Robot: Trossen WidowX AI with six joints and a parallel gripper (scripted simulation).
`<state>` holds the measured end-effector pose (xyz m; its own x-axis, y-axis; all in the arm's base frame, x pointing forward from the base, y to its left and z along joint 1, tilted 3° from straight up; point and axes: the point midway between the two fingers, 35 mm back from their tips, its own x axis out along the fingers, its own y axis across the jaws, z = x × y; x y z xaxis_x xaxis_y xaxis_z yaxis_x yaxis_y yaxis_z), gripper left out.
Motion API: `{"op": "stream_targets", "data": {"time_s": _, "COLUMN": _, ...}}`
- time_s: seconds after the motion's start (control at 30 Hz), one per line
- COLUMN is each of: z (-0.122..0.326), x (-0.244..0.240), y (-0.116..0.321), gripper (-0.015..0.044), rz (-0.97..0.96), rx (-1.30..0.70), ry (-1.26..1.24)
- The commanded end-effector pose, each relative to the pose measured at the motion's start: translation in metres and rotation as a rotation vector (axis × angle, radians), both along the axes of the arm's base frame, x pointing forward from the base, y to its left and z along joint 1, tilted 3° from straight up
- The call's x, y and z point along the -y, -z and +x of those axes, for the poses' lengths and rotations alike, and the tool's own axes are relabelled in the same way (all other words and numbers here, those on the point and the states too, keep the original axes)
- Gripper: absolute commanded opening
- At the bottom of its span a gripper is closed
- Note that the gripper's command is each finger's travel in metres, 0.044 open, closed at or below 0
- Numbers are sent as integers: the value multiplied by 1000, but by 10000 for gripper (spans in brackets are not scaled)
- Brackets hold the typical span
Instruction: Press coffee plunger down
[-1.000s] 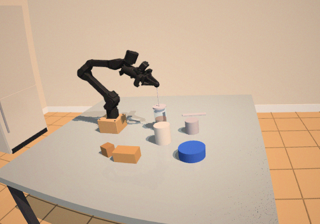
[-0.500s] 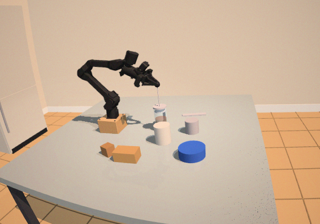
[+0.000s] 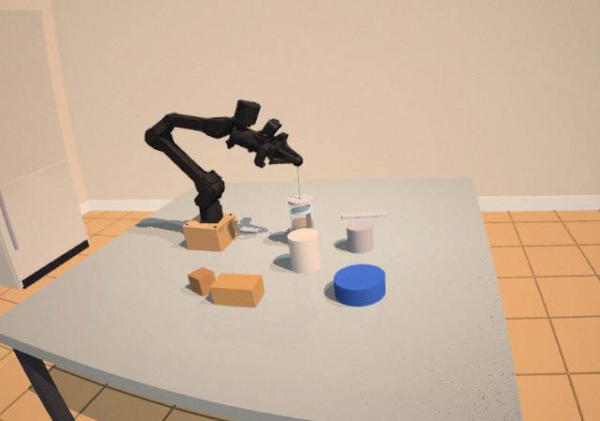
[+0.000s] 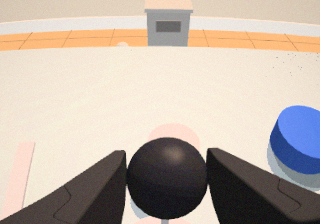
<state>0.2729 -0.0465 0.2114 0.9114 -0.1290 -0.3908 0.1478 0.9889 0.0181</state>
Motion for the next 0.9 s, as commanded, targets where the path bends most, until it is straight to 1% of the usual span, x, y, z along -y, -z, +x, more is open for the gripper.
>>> {"op": "stream_targets", "data": {"time_s": 0.0, "z": -1, "x": 0, "y": 25, "gripper": 122, "rz": 12, "rx": -55, "ry": 5}}
{"op": "stream_targets", "data": {"time_s": 0.87, "z": 9, "x": 0, "y": 66, "gripper": 122, "rz": 12, "rx": -54, "ry": 5}}
